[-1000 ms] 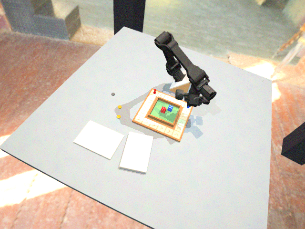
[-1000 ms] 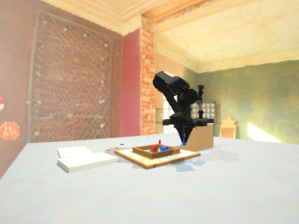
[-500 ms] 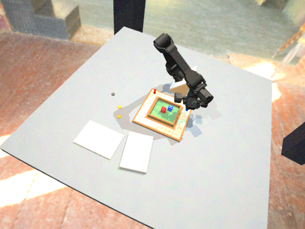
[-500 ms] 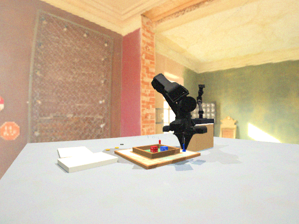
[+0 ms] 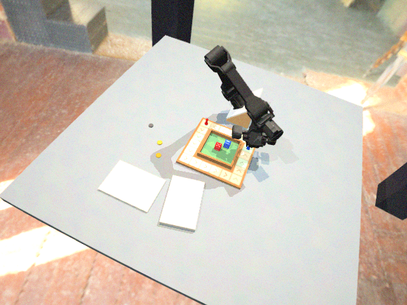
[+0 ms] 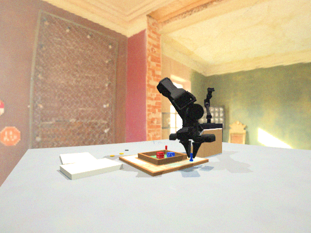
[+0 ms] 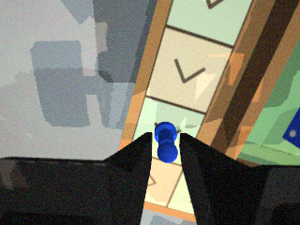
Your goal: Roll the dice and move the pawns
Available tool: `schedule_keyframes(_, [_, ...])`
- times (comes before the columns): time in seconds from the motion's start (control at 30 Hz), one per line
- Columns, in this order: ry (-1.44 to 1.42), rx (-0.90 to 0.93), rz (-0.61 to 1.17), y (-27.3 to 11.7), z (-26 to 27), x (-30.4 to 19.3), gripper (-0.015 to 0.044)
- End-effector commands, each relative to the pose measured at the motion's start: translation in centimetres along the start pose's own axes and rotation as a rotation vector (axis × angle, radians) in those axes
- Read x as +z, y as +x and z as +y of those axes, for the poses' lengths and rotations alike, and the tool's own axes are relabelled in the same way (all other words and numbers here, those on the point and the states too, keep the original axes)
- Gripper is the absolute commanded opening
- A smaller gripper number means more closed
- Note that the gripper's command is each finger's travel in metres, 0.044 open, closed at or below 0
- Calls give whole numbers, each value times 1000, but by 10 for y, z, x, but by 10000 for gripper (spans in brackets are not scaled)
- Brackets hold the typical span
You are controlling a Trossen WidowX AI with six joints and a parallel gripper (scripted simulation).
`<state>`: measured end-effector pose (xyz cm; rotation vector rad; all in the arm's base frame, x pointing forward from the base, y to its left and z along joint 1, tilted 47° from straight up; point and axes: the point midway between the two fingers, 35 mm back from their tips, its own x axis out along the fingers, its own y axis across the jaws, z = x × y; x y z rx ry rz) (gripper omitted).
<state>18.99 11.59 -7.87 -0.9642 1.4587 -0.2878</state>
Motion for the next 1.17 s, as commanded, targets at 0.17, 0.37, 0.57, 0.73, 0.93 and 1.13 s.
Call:
schedule_keyframes(0.17, [-5, -2, 2, -25, 1, 2, 315])
schedule_keyframes(0.37, [-10, -7, 5, -50, 1, 0, 440])
schedule_keyframes(0.57, [90, -8, 6, -84, -32, -18, 440])
schedule_keyframes(0.73, [235, -11, 8, -123, -83, -55, 440])
schedule_keyframes(0.93, [231, -8, -3, -125, -83, -53, 440])
schedule_keyframes(1.13, [231, -8, -3, -125, -83, -53, 440])
